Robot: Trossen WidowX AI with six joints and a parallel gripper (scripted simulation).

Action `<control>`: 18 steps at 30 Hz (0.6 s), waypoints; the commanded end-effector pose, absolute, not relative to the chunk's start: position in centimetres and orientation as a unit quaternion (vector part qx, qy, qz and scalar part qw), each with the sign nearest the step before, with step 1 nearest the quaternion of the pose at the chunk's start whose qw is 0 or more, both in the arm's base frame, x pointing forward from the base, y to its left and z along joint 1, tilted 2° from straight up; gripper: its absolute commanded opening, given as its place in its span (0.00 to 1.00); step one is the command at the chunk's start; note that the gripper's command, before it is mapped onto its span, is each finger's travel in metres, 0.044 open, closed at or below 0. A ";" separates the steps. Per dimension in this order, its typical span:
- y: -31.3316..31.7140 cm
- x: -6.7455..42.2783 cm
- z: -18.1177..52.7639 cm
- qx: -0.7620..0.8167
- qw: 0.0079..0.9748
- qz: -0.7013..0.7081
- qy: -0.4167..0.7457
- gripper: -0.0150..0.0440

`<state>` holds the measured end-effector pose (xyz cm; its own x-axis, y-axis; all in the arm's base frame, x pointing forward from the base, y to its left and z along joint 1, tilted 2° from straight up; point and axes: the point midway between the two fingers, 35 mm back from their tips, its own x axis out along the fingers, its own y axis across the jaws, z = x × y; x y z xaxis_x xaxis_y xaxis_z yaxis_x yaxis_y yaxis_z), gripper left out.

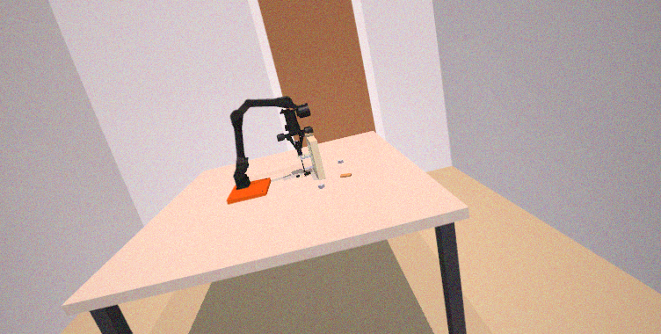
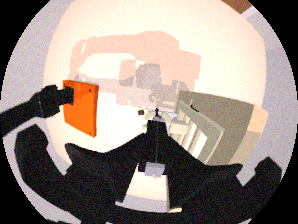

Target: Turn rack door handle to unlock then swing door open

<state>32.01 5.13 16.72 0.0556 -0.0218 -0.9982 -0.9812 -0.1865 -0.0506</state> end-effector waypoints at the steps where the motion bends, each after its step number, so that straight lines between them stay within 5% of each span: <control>1: 5.2 32.0 16.7 -0.608 0.397 0.567 0.388 0.29; 13: 5.2 32.0 16.7 -0.632 0.359 0.590 0.353 0.29; 18: 5.2 32.0 16.7 -0.632 0.359 0.590 0.353 0.51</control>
